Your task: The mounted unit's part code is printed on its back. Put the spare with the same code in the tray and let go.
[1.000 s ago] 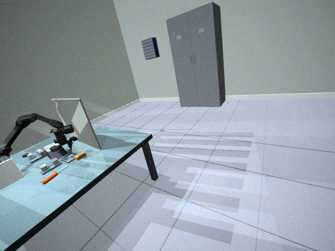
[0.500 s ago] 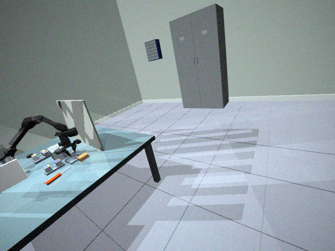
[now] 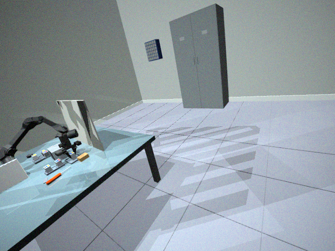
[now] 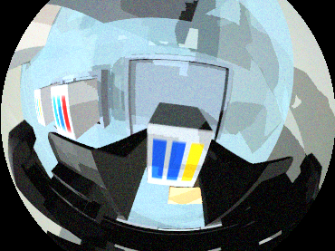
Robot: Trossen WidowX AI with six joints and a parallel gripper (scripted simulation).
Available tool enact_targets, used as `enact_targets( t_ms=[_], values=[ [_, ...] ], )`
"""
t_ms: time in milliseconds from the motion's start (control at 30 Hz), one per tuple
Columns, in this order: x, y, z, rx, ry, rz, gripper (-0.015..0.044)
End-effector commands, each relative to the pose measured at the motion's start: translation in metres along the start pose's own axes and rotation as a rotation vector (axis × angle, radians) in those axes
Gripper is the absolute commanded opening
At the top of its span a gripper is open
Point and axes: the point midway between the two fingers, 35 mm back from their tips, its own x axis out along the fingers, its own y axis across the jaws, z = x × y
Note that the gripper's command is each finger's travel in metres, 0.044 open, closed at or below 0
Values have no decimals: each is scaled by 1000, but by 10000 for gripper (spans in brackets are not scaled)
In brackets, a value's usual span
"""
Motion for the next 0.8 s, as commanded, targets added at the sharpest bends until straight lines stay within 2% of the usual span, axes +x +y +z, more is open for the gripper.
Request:
enact_targets(
  t_ms=[0, 467, 533, 667, 767],
  values=[
    [-1, 0, 0, 0, 0, -1, 79],
    [-3, -1, 0, 0, 1, -1, 440],
    [-26, -3, -2, 2, 2, -1, 440],
    [-97, 0, -1, 6, 1, 1, 440],
    [-109, 1, 0, 7, 0, 1, 440]
  ],
)
